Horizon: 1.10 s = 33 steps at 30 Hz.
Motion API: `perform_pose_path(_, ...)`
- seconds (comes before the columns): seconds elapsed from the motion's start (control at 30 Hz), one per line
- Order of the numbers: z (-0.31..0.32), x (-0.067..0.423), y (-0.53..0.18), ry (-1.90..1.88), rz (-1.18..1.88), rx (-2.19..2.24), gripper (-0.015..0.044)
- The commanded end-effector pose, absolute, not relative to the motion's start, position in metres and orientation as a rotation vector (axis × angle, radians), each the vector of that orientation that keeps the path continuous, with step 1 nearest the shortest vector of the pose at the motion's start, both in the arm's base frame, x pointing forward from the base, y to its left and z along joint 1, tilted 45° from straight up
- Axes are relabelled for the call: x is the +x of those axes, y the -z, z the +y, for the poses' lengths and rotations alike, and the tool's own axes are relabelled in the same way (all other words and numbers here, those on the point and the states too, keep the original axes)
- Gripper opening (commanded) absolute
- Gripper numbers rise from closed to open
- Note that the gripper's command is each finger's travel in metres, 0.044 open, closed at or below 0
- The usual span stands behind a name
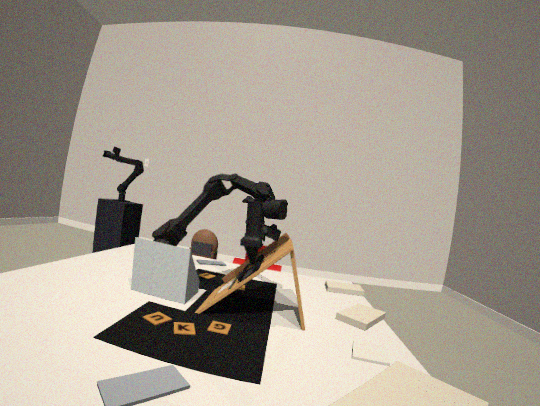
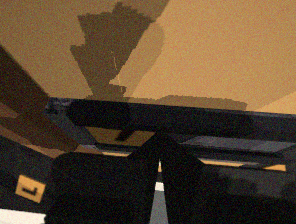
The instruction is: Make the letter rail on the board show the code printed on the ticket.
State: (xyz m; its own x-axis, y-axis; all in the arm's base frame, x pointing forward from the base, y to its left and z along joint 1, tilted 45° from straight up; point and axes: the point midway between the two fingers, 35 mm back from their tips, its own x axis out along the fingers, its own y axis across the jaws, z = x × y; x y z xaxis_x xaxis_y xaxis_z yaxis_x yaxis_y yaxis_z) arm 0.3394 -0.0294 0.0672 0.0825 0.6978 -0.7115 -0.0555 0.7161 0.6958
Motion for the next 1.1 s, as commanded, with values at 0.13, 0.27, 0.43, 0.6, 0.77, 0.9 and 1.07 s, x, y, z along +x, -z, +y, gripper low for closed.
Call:
perform_pose_path(0.13,-0.026,0.339,-0.069,-0.617,1.386,0.587,0.0)
perform_pose_path(0.27,-0.031,0.336,-0.07,-0.616,1.386,0.587,0.0)
perform_pose_path(0.43,-0.036,0.331,-0.073,-0.616,1.387,0.587,0.0)
perform_pose_path(0.6,-0.039,0.326,-0.076,-0.616,1.387,0.587,0.0)
perform_pose_path(0.77,-0.043,0.321,-0.079,-0.616,1.388,0.587,0.0)
perform_pose_path(0.9,-0.045,0.318,-0.081,-0.616,1.388,0.587,0.0)
perform_pose_path(1.07,-0.046,0.319,-0.082,-0.623,1.373,0.58,0.0026)
